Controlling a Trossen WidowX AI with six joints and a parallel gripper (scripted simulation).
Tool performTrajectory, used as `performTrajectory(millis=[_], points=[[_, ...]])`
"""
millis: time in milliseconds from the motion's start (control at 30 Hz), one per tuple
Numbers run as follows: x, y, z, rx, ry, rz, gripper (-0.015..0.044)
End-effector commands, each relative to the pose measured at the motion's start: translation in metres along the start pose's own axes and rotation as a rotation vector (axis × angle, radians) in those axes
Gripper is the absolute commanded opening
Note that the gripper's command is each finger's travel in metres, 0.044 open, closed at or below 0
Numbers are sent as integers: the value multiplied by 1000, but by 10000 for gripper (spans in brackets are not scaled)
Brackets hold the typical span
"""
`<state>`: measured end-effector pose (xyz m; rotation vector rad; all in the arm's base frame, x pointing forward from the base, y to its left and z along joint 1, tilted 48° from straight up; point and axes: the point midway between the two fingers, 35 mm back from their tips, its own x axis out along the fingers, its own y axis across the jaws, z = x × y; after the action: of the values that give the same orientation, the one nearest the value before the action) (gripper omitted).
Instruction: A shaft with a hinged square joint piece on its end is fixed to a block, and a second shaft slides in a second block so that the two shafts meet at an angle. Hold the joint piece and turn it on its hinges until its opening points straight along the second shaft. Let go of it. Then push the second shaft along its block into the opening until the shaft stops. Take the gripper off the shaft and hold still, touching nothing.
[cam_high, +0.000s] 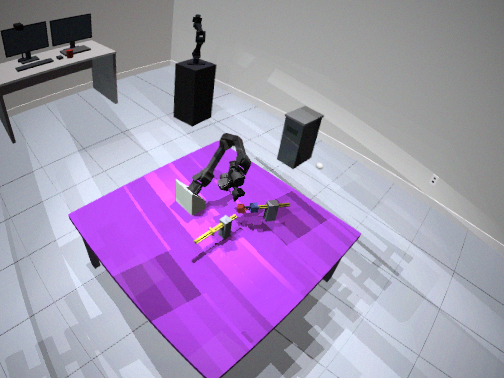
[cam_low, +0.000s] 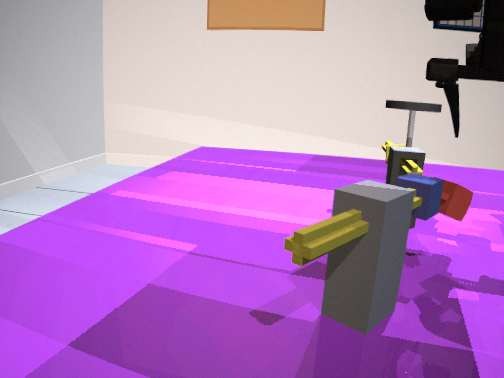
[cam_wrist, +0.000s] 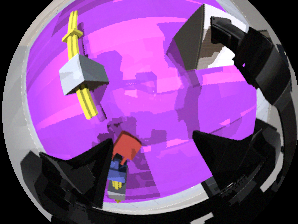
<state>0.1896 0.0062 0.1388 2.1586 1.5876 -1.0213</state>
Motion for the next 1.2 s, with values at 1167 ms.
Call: performTrajectory(millis=[1167], points=[[37, 4, 2, 712, -5, 11, 440]])
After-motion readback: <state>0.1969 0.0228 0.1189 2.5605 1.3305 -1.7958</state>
